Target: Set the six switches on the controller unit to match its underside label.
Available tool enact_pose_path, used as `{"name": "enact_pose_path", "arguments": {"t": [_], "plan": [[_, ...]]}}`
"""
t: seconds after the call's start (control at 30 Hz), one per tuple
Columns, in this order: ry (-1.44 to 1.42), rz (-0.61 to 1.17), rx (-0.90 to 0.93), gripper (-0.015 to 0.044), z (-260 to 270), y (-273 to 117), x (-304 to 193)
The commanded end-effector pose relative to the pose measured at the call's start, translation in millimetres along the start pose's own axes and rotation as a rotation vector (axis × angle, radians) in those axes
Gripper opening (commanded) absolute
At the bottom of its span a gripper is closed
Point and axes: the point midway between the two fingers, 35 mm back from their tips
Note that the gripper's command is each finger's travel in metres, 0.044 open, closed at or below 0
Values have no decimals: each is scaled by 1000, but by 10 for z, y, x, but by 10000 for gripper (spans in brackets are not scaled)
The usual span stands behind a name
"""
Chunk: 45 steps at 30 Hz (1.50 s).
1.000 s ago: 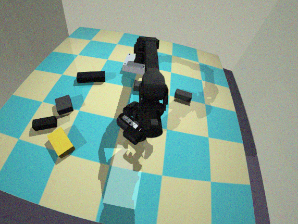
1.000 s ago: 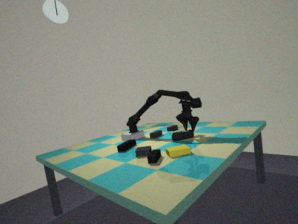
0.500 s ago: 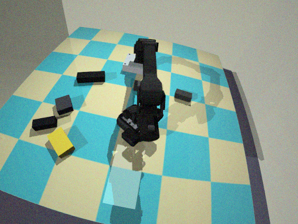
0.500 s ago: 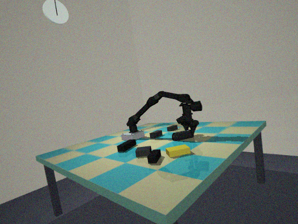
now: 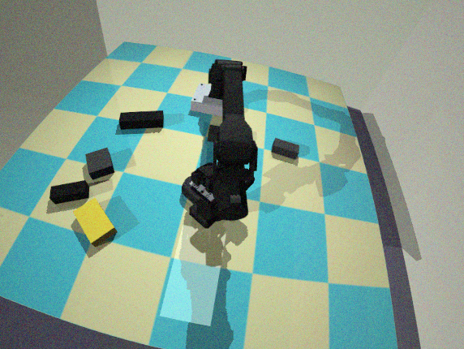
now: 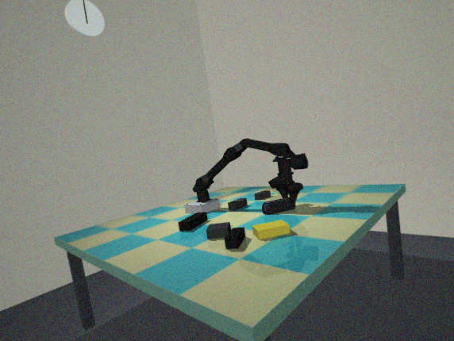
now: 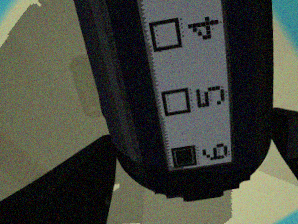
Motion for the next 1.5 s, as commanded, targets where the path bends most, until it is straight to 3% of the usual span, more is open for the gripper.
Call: {"name": "enact_pose_path", "arguments": {"t": [0.0,1.47], "plan": [[4,3,0,327,1,-2,-3],[4,2,0,336,-9,-254,82]]}}
Point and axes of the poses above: the point midway between the two fingers, 35 mm back from their tips, its own y axis out along the fingers, its own z axis across the jaws, x = y × z, and after that the axes turned 7 degrees about -y, right-handed
